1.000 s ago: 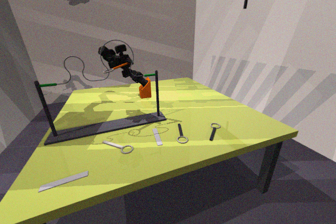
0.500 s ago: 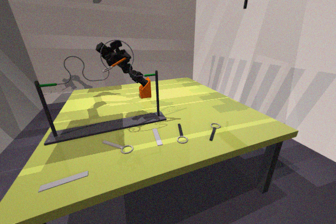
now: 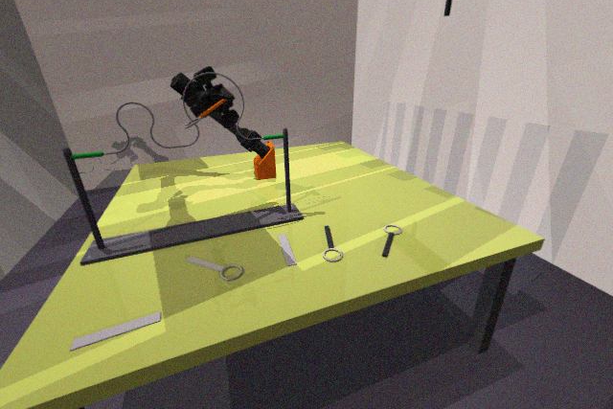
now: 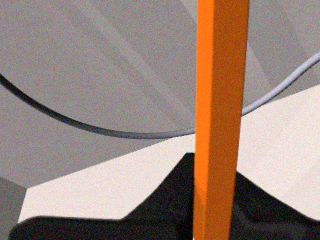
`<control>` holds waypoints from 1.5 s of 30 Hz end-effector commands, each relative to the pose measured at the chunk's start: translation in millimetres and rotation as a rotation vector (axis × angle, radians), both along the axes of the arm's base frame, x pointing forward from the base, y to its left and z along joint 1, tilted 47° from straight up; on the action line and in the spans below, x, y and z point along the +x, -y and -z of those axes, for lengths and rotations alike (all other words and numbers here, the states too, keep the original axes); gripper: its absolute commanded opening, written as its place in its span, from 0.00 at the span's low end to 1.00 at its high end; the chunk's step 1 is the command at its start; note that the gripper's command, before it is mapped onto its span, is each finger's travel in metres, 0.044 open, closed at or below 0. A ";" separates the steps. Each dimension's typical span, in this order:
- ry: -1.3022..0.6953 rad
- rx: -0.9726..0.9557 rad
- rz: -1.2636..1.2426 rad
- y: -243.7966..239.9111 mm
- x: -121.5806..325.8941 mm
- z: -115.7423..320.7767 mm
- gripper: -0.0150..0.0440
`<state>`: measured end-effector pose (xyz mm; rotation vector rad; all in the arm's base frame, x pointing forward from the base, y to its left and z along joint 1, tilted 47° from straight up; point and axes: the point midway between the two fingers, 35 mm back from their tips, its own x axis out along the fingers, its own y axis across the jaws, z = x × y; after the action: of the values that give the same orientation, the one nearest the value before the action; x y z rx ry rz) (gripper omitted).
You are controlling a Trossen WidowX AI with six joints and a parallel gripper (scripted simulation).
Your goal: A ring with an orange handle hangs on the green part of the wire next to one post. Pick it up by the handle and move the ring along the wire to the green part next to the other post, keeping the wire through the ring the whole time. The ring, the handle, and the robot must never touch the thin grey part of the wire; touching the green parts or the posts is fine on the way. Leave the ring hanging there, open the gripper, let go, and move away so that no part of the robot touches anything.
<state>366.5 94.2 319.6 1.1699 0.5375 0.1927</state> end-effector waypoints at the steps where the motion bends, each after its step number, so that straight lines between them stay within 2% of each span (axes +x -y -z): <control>1: 0.005 0.006 -0.005 -2.1 0.0 -7.4 0.00; 45: 0.007 -0.355 -0.017 3.0 0.1 0.2 0.00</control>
<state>366.3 91.8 316.9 0.8575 0.5571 0.1153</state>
